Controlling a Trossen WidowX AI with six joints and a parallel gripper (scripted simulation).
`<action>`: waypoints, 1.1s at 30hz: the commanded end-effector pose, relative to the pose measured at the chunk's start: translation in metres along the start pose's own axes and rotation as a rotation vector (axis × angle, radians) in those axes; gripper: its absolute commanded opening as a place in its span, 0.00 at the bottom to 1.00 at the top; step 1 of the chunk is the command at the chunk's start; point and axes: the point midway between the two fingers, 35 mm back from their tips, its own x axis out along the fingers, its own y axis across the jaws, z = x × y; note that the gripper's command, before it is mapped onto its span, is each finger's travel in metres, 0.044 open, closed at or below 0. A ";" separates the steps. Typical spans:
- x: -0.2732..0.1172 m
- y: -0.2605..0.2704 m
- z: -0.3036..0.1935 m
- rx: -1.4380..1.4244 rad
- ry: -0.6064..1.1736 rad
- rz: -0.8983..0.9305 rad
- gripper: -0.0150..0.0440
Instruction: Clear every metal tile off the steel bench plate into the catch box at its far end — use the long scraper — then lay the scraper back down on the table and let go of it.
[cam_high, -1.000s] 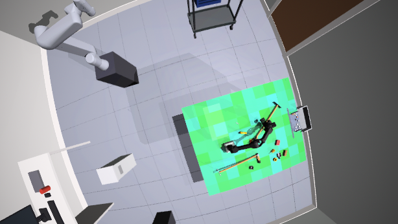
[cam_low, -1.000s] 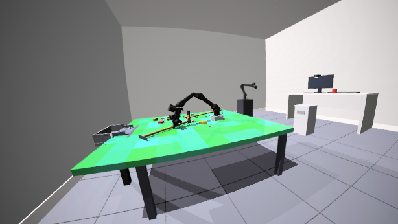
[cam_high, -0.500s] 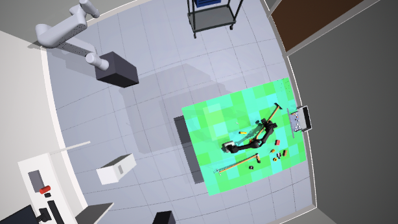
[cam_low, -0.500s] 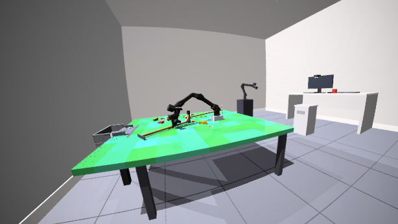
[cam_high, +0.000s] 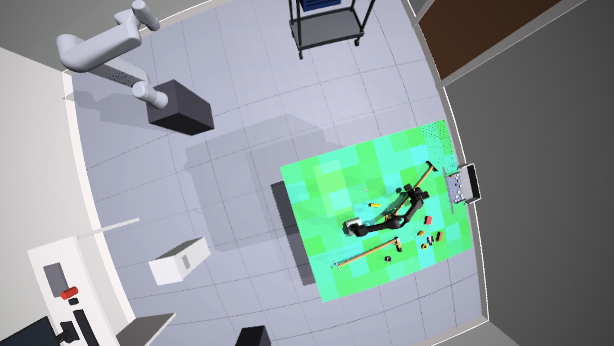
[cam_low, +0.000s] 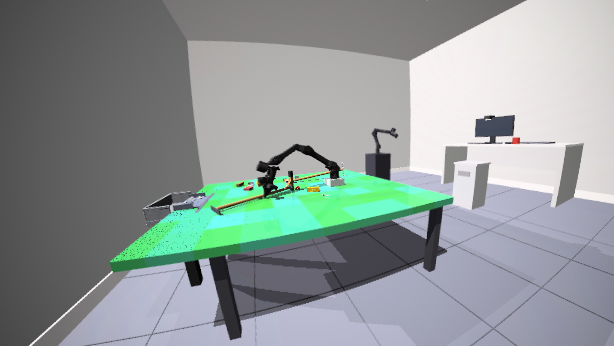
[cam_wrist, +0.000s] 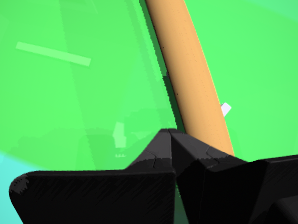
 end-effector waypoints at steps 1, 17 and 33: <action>0.000 -0.008 0.003 0.000 -0.004 -0.003 0.25; 0.001 -0.023 0.006 -0.001 -0.005 -0.004 0.25; -0.010 -0.027 0.013 -0.002 -0.011 -0.002 0.25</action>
